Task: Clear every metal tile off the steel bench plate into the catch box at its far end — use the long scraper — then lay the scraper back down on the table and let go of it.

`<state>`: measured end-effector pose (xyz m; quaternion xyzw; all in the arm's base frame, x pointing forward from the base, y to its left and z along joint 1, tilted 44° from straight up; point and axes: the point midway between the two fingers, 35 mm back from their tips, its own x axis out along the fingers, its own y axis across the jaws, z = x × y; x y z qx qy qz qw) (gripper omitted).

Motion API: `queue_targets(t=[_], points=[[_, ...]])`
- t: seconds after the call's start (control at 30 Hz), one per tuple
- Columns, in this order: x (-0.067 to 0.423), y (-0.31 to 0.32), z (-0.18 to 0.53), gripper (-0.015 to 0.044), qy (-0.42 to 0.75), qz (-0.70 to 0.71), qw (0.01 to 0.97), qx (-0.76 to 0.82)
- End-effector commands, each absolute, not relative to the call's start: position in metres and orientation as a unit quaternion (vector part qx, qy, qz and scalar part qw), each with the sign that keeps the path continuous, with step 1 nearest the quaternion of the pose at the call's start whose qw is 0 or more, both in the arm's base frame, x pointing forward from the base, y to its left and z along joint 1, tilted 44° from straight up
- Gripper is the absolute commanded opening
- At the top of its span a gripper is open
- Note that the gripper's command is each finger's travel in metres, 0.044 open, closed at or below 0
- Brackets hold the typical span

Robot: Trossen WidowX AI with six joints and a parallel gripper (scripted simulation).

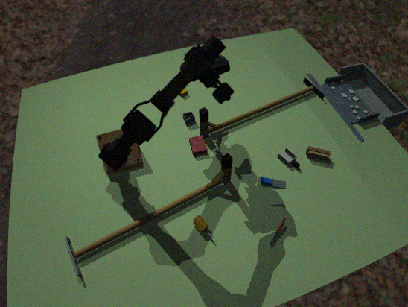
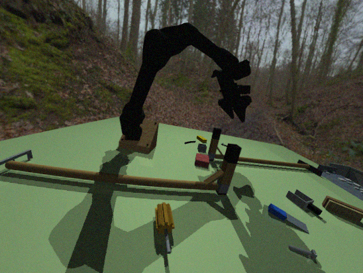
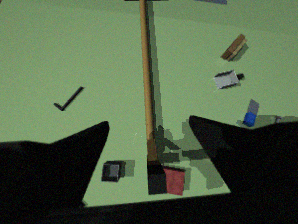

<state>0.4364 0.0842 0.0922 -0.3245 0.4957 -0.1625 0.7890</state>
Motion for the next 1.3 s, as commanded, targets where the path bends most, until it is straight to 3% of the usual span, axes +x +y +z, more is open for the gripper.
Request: queue_targets(t=[0.0, 1.27], points=[[0.426, 0.086, 0.096, 0.044, 0.49, -0.162, 0.793, -0.325], [0.325, 0.078, 0.102, 0.044, 0.458, -0.15, 0.811, -0.331]])
